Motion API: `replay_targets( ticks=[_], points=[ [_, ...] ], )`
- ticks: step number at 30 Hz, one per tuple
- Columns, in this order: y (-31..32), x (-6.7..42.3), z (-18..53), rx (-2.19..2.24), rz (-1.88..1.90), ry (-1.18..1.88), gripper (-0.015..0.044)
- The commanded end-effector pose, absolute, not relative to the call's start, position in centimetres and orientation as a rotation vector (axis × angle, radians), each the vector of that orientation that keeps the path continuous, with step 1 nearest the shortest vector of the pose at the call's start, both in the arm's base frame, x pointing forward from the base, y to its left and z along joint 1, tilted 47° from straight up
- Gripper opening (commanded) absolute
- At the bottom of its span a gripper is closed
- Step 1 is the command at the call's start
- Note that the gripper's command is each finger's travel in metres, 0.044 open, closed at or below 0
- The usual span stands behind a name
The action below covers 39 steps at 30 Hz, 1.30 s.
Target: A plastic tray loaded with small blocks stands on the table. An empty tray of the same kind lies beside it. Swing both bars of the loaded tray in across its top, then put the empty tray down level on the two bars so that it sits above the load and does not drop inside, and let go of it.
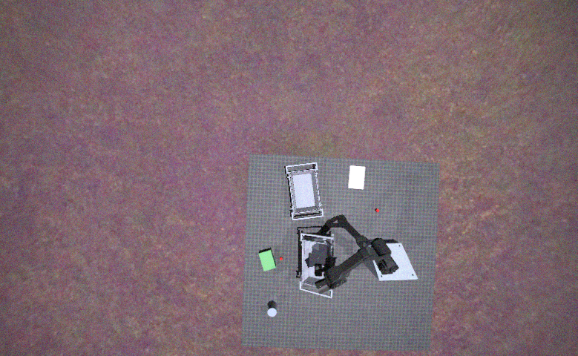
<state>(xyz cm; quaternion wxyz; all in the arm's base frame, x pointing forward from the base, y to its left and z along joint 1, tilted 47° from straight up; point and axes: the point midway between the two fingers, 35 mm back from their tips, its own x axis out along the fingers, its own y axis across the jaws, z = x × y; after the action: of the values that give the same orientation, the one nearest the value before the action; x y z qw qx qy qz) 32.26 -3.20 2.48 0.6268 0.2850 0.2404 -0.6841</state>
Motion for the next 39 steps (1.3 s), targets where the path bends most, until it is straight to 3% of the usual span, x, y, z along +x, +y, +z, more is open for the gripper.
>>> replay_targets(
  ticks=[1, 39],
  points=[
    [-3.3, 32.5, 2.2, 0.653, -1.545, 0.544, 0.0],
    [-5.8, 30.4, -0.3, 0.65, -1.547, 0.542, 0.0]
  ],
)
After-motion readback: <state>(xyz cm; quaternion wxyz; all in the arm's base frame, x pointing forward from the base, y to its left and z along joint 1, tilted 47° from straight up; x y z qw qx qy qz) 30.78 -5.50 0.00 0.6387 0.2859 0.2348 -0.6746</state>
